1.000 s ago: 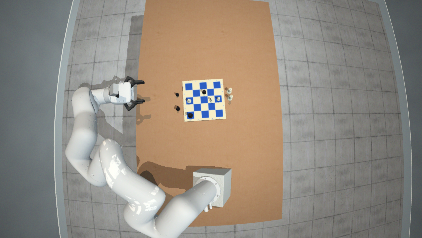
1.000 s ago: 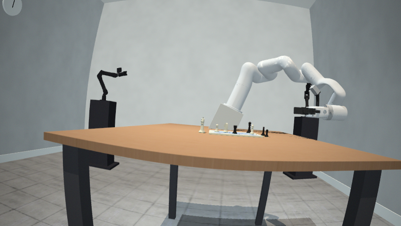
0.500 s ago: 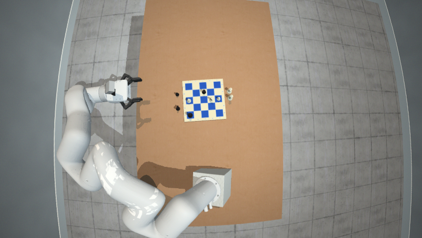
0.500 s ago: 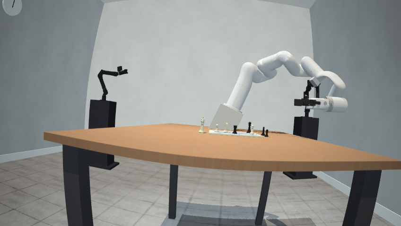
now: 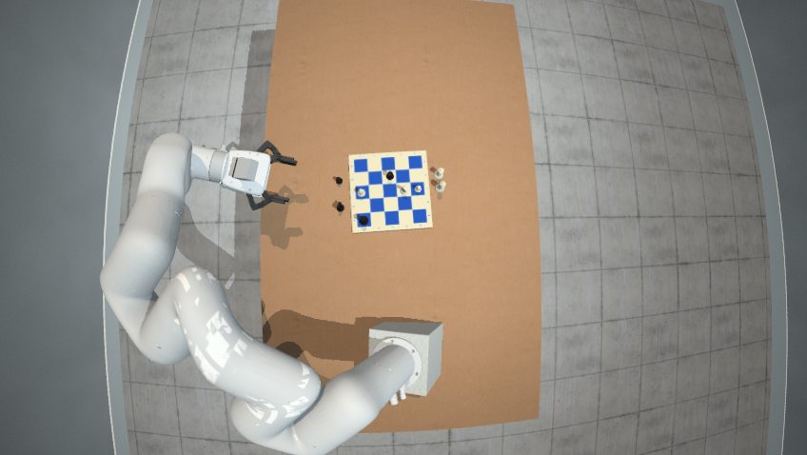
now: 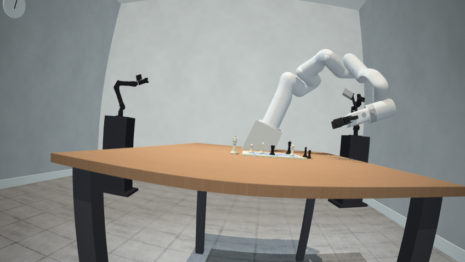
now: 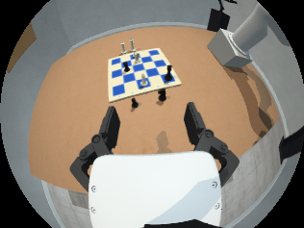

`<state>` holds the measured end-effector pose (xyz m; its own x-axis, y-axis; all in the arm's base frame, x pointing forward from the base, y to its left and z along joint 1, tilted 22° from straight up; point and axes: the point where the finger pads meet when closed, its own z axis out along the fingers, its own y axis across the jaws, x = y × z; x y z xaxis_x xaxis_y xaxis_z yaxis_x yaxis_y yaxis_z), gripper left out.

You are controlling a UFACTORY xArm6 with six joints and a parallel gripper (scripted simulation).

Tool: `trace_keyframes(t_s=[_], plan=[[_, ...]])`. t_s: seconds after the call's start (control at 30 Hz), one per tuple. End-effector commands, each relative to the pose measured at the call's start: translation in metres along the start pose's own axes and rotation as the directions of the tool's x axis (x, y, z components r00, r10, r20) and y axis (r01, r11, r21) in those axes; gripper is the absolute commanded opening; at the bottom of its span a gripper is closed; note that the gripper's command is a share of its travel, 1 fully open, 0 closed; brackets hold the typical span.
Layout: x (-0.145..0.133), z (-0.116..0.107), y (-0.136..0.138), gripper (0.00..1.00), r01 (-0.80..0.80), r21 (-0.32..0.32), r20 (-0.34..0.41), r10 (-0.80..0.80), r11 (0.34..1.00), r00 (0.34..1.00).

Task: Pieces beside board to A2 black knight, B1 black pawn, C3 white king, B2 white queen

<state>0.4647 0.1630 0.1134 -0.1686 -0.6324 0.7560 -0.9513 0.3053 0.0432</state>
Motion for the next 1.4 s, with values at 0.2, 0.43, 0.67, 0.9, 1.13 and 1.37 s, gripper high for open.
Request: trace_keyframes(t_s=[0.2, 0.43, 0.67, 0.9, 1.13, 1.37], plan=[[-0.002, 0.029, 0.017, 1.0, -0.121, -0.184, 0.269, 0.168, 0.975, 0.948], [-0.001, 0.039, 0.029, 1.0, -0.213, -0.355, 0.373, 0.347, 0.91, 0.86], [0.004, 0.046, 0.036, 1.0, -0.299, -0.546, 0.417, 0.563, 0.783, 0.714], [0.013, 0.054, 0.037, 1.0, -0.355, -0.708, 0.379, 0.752, 0.611, 0.54], [0.026, 0.064, 0.034, 1.0, -0.377, -0.825, 0.286, 0.887, 0.42, 0.362], [0.045, 0.082, 0.03, 1.0, -0.366, -0.915, 0.126, 0.981, 0.172, 0.146]])
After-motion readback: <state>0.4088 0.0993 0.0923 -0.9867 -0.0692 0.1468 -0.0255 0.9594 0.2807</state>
